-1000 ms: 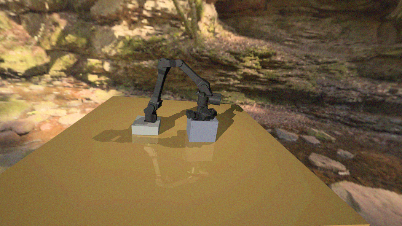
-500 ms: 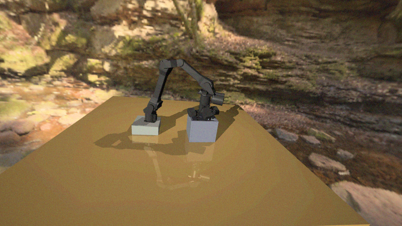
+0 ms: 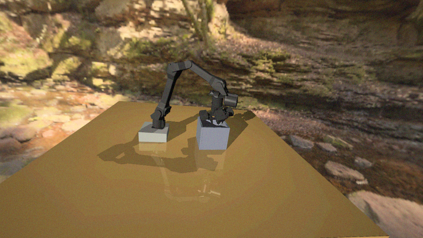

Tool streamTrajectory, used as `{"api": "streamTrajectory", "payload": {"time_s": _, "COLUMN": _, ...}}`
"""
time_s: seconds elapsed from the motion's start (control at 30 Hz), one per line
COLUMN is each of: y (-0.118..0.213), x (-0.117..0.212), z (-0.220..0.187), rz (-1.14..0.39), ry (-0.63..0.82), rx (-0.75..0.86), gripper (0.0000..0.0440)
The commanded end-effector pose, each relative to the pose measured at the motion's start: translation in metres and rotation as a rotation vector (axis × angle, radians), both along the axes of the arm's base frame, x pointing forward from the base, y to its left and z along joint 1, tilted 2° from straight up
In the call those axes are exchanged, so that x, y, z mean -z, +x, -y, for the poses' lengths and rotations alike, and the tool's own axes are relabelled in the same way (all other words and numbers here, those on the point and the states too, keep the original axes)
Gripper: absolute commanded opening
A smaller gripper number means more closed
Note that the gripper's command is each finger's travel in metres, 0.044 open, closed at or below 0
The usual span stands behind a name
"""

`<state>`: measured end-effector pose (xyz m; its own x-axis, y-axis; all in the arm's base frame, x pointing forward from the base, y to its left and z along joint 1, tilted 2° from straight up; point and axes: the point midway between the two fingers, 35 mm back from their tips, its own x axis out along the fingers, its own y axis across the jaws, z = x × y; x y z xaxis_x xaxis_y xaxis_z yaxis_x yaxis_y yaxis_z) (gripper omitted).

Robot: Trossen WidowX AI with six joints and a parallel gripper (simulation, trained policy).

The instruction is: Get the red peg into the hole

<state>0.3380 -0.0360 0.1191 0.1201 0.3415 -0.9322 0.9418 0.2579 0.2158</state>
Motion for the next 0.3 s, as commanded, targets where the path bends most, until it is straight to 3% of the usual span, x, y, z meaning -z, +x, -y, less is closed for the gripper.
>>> {"api": "streamTrajectory", "payload": {"time_s": 0.0, "y": 0.006, "x": -0.011, "z": 0.002, "rz": 0.040, "ry": 0.016, "rx": -0.004, "gripper": 0.0170}}
{"api": "streamTrajectory", "payload": {"time_s": 0.27, "y": 0.016, "x": -0.021, "z": 0.005, "rz": 0.093, "ry": 0.046, "rx": -0.019, "gripper": 0.0170}}
